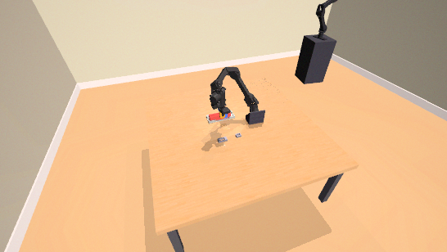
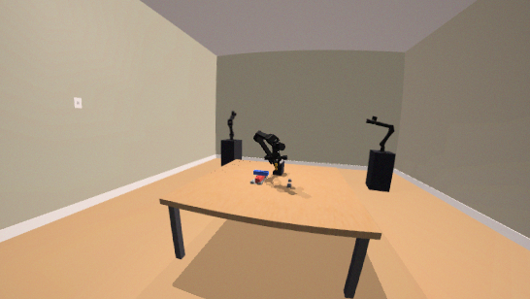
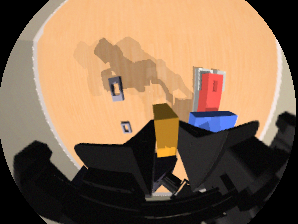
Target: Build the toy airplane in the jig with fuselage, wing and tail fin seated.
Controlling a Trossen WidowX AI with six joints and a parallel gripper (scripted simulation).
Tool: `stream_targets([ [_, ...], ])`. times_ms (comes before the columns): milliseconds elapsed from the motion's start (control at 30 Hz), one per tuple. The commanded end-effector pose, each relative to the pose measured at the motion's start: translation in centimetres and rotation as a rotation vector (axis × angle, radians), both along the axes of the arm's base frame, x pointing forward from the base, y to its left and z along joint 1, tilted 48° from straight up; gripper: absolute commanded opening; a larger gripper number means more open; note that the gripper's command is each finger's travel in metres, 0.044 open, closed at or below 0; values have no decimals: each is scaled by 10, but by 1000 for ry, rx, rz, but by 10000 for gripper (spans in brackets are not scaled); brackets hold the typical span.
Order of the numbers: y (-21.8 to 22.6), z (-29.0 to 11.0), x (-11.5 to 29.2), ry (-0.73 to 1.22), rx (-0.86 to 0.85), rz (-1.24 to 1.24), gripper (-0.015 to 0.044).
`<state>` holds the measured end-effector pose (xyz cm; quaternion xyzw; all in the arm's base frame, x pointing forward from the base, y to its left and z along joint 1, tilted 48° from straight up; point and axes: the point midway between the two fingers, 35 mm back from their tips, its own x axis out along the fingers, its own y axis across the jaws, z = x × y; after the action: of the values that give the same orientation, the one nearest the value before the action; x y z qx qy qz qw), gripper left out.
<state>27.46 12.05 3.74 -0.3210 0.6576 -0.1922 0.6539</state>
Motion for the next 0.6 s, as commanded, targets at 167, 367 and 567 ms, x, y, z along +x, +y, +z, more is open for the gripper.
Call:
stream_targets([
  [167,-18,15,16,-19,-3,3,0],
  [367,-31,24,25,-27,-9,0,0],
  [567,-45,34,33,-34,-18,-4,0],
])
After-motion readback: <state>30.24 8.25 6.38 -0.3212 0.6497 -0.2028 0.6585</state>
